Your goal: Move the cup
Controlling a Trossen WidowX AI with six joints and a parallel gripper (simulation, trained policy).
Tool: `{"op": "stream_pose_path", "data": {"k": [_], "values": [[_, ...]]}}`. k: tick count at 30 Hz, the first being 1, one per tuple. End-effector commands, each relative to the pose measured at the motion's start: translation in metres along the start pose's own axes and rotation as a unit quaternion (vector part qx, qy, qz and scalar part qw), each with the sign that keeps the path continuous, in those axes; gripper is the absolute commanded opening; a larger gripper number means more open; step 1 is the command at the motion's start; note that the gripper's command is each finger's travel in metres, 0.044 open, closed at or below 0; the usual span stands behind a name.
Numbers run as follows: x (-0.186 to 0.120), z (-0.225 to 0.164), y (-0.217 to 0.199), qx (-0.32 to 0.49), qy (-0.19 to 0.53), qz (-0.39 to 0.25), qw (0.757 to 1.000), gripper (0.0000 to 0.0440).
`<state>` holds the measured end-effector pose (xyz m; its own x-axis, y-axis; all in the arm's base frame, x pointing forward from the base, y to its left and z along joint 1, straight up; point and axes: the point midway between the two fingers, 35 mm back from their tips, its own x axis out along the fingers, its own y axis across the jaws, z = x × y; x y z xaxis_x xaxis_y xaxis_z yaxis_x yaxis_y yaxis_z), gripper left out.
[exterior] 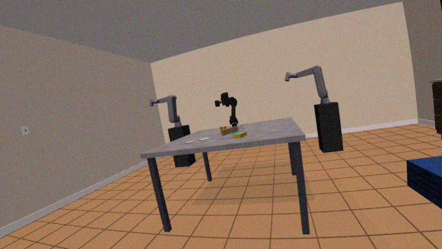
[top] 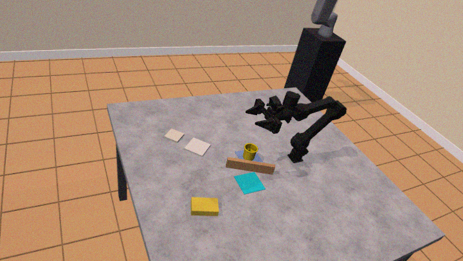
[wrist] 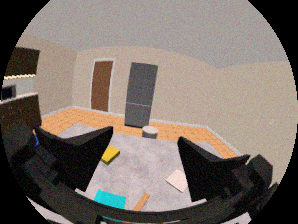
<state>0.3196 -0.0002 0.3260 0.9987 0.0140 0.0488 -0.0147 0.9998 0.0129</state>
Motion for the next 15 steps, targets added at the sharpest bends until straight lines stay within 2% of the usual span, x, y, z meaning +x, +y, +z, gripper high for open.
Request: {"op": "stream_pose_path", "data": {"k": [1,12,15], "values": [[0.000,-0.001,0.000,0.003,0.003,-0.001,1.000,0.0374],[-0.003,-0.016,0.007,0.045,0.057,-0.003,0.997,0.0087],[-0.004,-0.021,0.011,0.057,0.079,0.000,0.995,0.0070]]}}
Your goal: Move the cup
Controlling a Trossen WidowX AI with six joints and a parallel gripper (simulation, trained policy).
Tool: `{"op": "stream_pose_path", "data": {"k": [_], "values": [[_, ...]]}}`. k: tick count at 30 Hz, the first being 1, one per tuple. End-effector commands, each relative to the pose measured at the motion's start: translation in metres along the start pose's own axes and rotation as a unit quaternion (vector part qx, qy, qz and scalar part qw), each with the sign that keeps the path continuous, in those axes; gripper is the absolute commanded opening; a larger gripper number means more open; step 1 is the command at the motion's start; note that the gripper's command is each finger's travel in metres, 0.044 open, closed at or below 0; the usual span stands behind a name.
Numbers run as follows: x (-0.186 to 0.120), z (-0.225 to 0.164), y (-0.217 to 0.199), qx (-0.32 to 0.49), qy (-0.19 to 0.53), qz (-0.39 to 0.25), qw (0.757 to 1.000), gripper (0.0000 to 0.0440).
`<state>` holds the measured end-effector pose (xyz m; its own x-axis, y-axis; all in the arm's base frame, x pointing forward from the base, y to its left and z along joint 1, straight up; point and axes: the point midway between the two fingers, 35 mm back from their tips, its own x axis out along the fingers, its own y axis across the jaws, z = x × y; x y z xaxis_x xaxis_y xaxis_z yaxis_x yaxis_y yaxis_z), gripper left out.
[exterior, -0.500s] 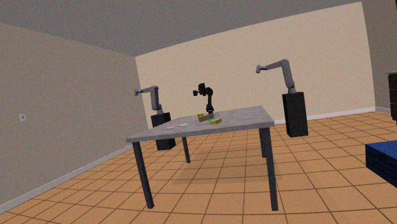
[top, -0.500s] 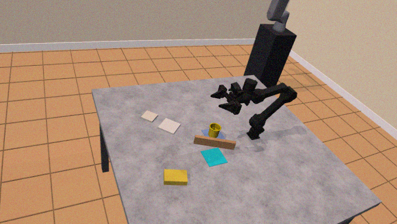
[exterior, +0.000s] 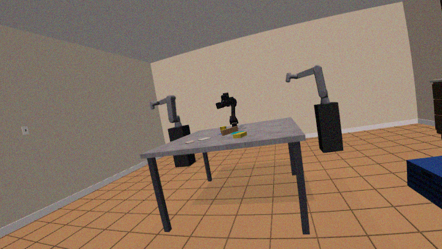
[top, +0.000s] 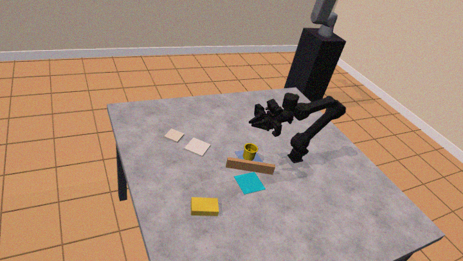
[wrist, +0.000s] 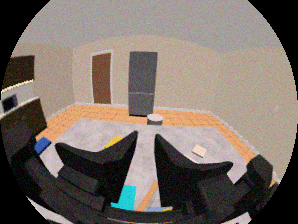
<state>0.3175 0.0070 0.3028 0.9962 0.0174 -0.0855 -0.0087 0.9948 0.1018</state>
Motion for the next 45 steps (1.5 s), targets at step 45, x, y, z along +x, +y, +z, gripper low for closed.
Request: {"op": "stream_pose_path", "data": {"k": [45], "values": [[-0.012,-0.060,0.048,0.133,0.351,-0.030,0.926,0.0115]]}}
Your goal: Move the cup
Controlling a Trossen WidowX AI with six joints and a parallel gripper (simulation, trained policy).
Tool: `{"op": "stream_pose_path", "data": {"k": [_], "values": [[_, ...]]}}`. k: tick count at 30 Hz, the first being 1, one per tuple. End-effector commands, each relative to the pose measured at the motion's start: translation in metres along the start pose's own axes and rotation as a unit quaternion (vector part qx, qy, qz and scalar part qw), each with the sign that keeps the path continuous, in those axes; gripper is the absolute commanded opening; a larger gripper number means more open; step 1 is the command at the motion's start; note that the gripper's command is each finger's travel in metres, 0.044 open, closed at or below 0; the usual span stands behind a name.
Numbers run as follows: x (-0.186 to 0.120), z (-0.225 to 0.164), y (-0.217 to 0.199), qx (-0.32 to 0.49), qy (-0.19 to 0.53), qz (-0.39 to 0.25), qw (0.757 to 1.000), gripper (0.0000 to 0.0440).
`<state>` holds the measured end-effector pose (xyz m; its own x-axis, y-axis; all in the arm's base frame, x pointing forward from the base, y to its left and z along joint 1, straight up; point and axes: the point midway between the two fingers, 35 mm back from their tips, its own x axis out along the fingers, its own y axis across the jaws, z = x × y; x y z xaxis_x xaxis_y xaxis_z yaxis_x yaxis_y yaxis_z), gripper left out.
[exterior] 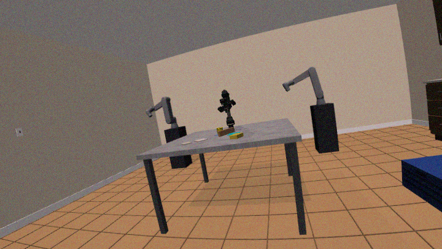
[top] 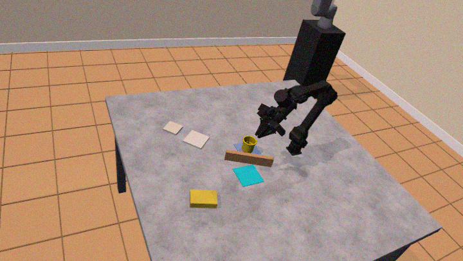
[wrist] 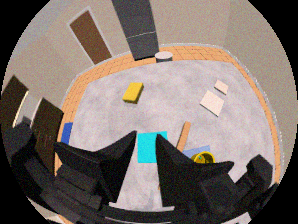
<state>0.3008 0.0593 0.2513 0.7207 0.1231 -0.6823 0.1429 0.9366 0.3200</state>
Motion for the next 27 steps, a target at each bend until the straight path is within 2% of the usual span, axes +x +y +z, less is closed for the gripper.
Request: {"op": "stream_pose_path", "data": {"k": [1,16,27], "values": [[0.001,-0.003,0.000,0.002,0.027,-0.014,1.000,0.0116],[0.004,-0.024,-0.013,-0.007,0.133,-0.075,0.988,0.0129],[0.005,-0.036,-0.027,-0.022,0.207,-0.118,0.971,0.0119]]}}
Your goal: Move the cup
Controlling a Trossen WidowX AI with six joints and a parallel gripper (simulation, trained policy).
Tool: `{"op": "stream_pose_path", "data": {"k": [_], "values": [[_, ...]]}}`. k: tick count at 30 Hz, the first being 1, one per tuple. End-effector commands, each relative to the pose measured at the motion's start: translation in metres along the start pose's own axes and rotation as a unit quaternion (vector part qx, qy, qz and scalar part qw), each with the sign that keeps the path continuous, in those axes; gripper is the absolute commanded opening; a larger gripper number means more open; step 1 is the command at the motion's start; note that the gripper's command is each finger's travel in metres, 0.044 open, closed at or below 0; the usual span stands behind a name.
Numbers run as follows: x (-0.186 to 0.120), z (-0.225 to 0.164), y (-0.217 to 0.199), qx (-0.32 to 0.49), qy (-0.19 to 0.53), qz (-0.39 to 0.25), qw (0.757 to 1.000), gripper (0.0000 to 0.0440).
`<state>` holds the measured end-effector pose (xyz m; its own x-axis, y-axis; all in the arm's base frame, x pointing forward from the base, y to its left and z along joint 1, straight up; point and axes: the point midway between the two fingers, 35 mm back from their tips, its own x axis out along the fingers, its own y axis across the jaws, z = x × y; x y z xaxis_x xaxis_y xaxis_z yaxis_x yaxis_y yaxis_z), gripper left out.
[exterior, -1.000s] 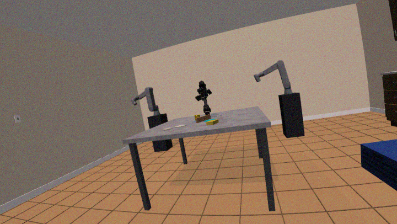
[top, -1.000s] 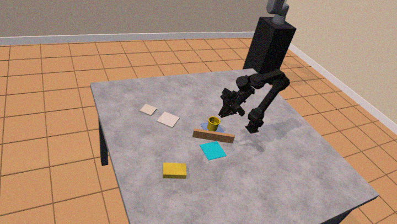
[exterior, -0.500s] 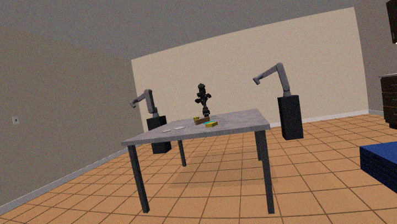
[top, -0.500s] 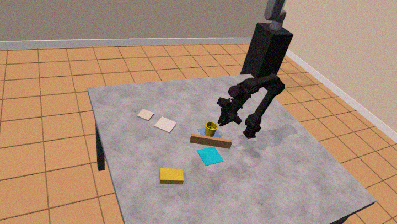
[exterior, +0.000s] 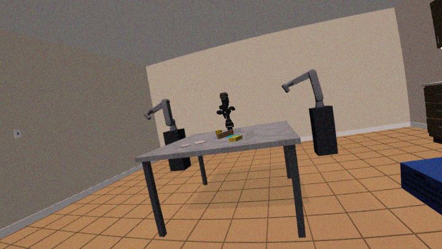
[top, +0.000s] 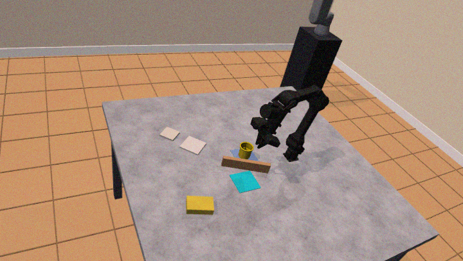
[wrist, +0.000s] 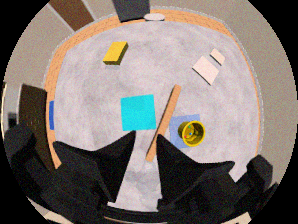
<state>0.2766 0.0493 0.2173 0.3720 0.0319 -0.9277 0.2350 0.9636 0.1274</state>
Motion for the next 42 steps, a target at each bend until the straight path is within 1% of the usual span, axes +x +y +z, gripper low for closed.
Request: {"op": "stream_pose_path", "data": {"k": [1,22,42], "values": [[0.002,-0.001,-0.005,-0.006,0.023,-0.016,1.000,0.0117],[0.028,-0.014,-0.041,-0.029,0.141,-0.086,0.986,0.0113],[0.065,-0.027,-0.077,-0.038,0.194,-0.111,0.974,0.0148]]}}
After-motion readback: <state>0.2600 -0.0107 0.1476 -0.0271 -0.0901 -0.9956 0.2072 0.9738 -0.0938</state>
